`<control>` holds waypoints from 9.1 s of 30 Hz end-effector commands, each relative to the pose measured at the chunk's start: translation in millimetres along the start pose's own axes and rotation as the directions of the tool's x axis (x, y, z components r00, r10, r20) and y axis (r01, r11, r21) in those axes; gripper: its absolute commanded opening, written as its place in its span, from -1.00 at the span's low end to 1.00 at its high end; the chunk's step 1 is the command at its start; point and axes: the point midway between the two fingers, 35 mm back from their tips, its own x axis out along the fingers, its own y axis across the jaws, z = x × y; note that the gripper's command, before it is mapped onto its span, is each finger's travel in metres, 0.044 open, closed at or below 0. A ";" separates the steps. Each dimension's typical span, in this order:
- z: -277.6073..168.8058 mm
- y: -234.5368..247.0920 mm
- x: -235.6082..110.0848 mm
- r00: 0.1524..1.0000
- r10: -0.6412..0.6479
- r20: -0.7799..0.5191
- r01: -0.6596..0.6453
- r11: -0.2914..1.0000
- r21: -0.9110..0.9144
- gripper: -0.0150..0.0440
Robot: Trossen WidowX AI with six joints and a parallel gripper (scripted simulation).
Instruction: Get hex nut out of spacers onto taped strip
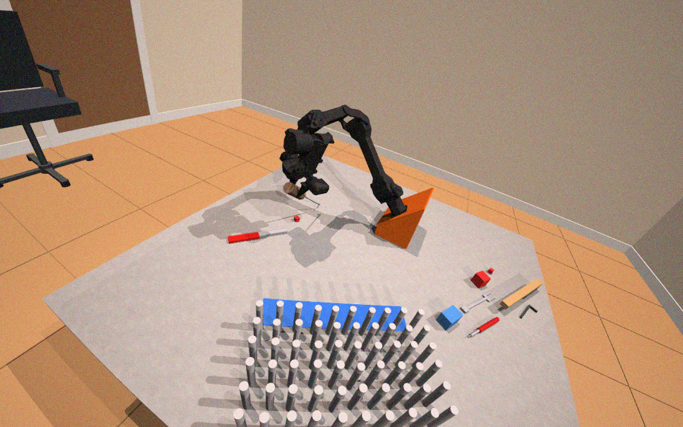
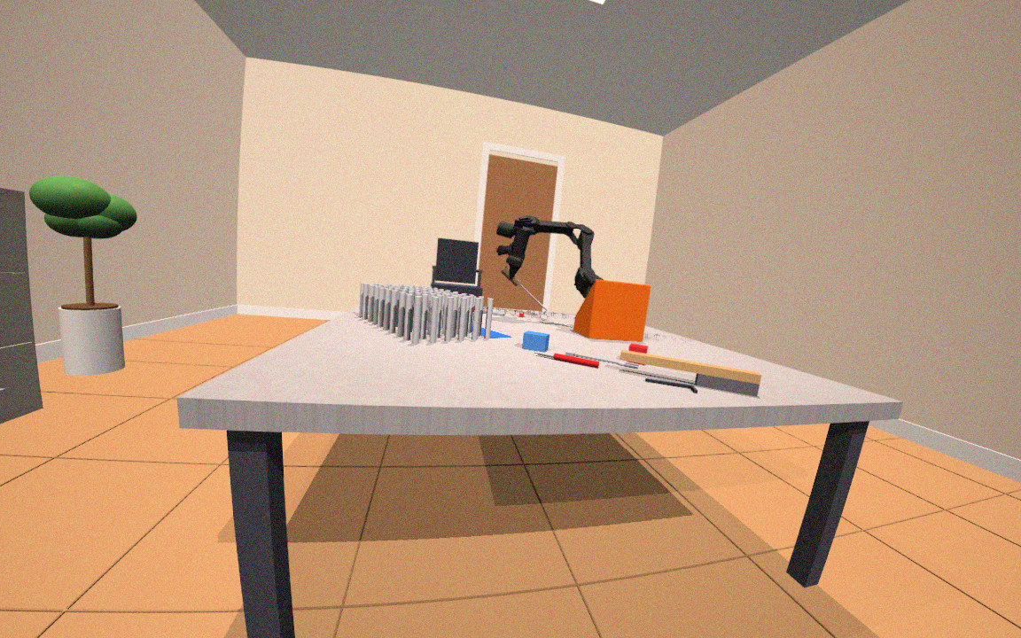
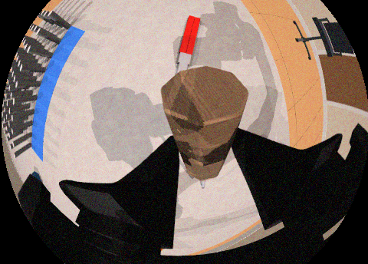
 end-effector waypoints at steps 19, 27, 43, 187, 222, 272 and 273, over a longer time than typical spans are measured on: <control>5.4 61.6 -14.2 0.981 0.178 0.074 -0.186 0.767 0.615 -0.49; 4.8 83.5 -20.7 0.966 0.242 0.092 -0.221 0.585 0.780 -0.49; -0.5 125.9 -35.6 0.923 0.366 0.116 -0.180 0.146 0.973 -0.49; -35.2 268.8 76.4 0.785 0.610 0.110 0.401 -0.636 0.660 -0.49; -20.7 282.9 75.8 0.785 0.610 0.112 0.401 -0.637 0.659 -0.49; 1.1 304.6 74.6 0.784 0.610 0.115 0.400 -0.638 0.658 -0.49; 1.5 305.0 74.6 0.784 0.610 0.115 0.400 -0.638 0.658 -0.49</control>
